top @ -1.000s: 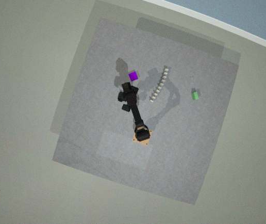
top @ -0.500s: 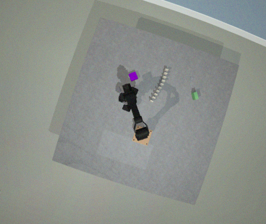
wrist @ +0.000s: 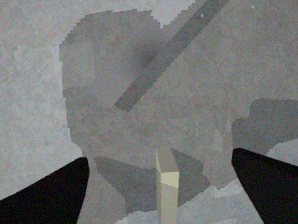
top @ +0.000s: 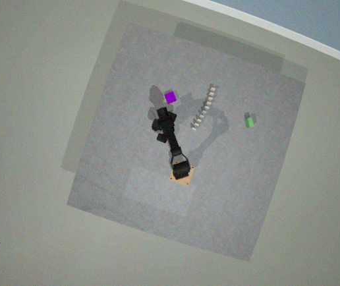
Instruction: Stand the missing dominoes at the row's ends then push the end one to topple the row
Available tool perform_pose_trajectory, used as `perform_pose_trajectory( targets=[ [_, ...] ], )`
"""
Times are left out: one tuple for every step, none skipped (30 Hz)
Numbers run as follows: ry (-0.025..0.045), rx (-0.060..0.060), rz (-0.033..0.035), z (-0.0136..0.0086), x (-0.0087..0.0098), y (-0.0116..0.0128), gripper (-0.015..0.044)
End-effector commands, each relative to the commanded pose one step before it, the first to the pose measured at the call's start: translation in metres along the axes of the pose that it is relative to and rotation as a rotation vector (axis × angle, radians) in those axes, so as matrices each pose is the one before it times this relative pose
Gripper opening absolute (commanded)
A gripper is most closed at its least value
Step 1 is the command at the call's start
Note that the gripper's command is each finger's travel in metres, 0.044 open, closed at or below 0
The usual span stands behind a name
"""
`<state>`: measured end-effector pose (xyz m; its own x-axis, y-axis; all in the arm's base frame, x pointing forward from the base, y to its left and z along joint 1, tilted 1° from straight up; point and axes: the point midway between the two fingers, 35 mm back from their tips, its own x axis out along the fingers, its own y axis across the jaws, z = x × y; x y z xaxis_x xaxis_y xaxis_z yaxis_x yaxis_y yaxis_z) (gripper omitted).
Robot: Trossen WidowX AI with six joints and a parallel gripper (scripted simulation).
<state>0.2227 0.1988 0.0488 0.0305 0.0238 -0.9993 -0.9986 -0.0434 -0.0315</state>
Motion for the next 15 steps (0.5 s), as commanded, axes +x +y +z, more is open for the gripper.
perform_pose_trajectory(
  targets=[
    [0.00328,-0.0047,-0.00116,-0.00039,0.00126,-0.00039,0.0335],
    [0.0,0.0,0.0,0.0,0.0,0.0,0.0309],
    [0.0,0.0,0.0,0.0,0.0,0.0,0.0282],
    [0.0,0.0,0.0,0.0,0.0,0.0,0.0256],
    [0.0,0.0,0.0,0.0,0.0,0.0,0.023],
    [0.0,0.0,0.0,0.0,0.0,0.0,0.0204],
    [0.0,0.0,0.0,0.0,0.0,0.0,0.0178],
    [0.0,0.0,0.0,0.0,0.0,0.0,0.0151],
    [0.0,0.0,0.0,0.0,0.0,0.0,0.0125],
    [0.0,0.0,0.0,0.0,0.0,0.0,0.0099],
    [0.0,0.0,0.0,0.0,0.0,0.0,0.0072],
    [0.0,0.0,0.0,0.0,0.0,0.0,0.0046],
    [0.0,0.0,0.0,0.0,0.0,0.0,0.0021],
    [0.0,0.0,0.0,0.0,0.0,0.0,0.0021],
    [0.0,0.0,0.0,0.0,0.0,0.0,0.0021]
  ],
)
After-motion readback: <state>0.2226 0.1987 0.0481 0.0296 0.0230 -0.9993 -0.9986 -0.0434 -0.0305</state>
